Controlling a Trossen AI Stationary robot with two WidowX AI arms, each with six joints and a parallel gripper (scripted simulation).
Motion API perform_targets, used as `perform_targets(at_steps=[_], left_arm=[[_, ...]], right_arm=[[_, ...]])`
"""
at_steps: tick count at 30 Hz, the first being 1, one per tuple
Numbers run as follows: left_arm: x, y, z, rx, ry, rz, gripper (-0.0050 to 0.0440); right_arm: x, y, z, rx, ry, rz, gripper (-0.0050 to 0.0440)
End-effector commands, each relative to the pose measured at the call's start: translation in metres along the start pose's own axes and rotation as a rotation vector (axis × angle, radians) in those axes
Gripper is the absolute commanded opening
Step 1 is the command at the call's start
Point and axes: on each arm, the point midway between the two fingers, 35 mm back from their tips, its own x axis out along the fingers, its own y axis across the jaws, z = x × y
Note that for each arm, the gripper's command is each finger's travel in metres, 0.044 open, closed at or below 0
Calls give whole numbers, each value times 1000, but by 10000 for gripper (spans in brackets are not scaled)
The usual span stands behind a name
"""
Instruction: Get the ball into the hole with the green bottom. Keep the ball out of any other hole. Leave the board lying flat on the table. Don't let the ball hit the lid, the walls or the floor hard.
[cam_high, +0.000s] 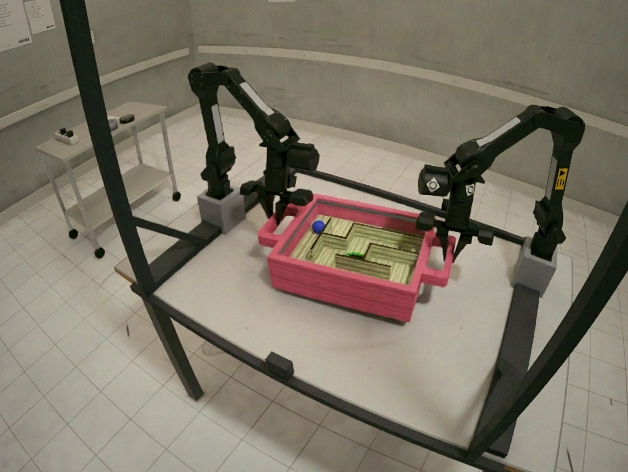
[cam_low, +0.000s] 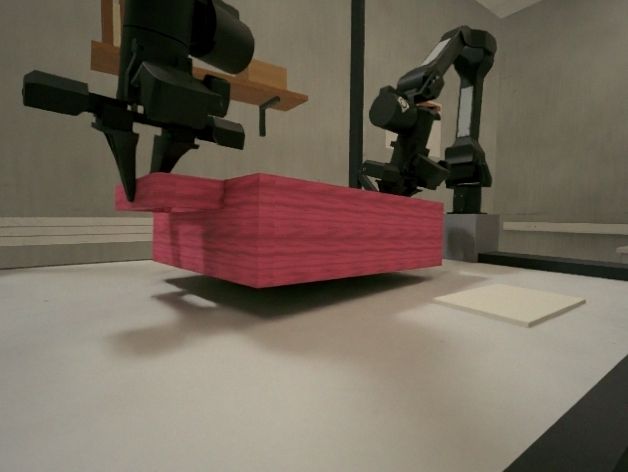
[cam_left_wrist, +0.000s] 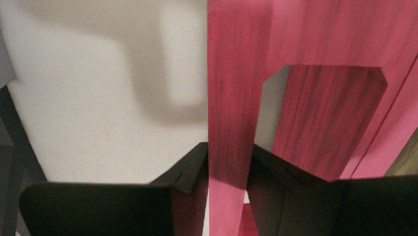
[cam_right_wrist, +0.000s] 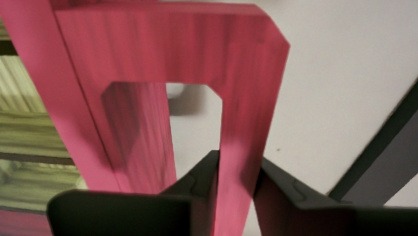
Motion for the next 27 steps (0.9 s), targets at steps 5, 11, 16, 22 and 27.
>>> perform_targets(at_steps=[5, 11, 16, 22, 27], left_arm=[[-20, -13, -4, -3, 40, 17, -50], [-26, -15, -5, -11, 63, 46, -50], [-21, -8, -5, -5, 56, 30, -50], [-7, -3, -3, 7, 23, -26, -50], [-9, -7, -3, 11, 25, -31, -50]], right_arm=[[2, -4, 1, -26, 50, 69, -50], [9, -5, 4, -34, 73, 96, -50], [-1, 3, -3, -36, 74, 95, -50], [-10, 6, -7, -18, 41, 28, -50], [-10, 3, -6, -18, 41, 31, -50]])
